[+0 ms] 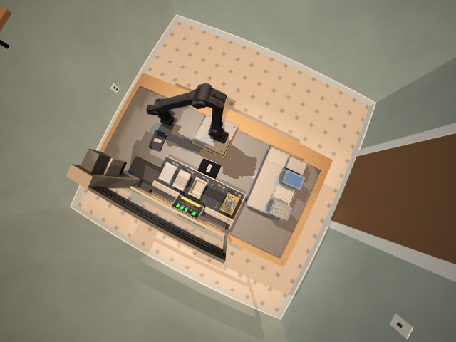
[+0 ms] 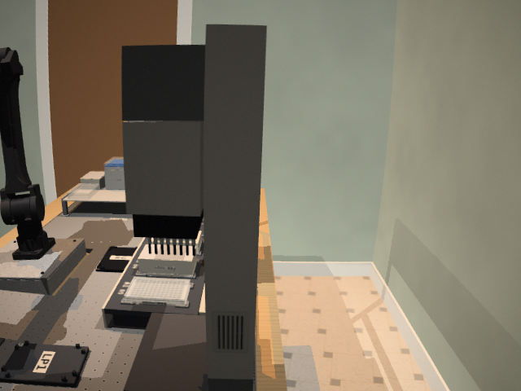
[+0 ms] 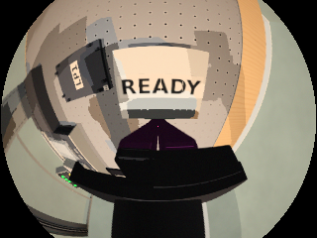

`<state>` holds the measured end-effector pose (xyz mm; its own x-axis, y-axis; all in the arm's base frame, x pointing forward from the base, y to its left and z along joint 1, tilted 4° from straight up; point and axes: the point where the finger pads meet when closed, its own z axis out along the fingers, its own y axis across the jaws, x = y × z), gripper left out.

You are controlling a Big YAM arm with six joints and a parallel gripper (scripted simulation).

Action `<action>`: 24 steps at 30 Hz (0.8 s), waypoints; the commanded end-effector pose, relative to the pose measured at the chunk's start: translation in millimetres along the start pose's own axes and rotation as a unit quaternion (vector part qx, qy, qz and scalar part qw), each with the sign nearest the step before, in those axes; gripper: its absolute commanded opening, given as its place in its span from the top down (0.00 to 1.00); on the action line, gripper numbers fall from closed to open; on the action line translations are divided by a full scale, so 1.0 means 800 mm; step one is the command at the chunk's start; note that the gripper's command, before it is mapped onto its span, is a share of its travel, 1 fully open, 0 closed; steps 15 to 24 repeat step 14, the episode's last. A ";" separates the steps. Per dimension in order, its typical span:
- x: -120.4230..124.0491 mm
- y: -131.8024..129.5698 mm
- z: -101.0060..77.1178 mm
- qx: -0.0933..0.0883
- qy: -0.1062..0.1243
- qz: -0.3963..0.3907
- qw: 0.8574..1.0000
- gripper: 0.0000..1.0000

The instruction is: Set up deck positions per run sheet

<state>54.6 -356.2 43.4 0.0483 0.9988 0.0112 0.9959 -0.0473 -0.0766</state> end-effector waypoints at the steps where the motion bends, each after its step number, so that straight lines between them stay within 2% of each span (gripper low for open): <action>1: -0.048 -0.001 -0.019 -0.006 -0.034 0.006 0.999 1.00; 24: -0.053 -0.002 -0.019 -0.006 -0.034 0.006 0.999 1.00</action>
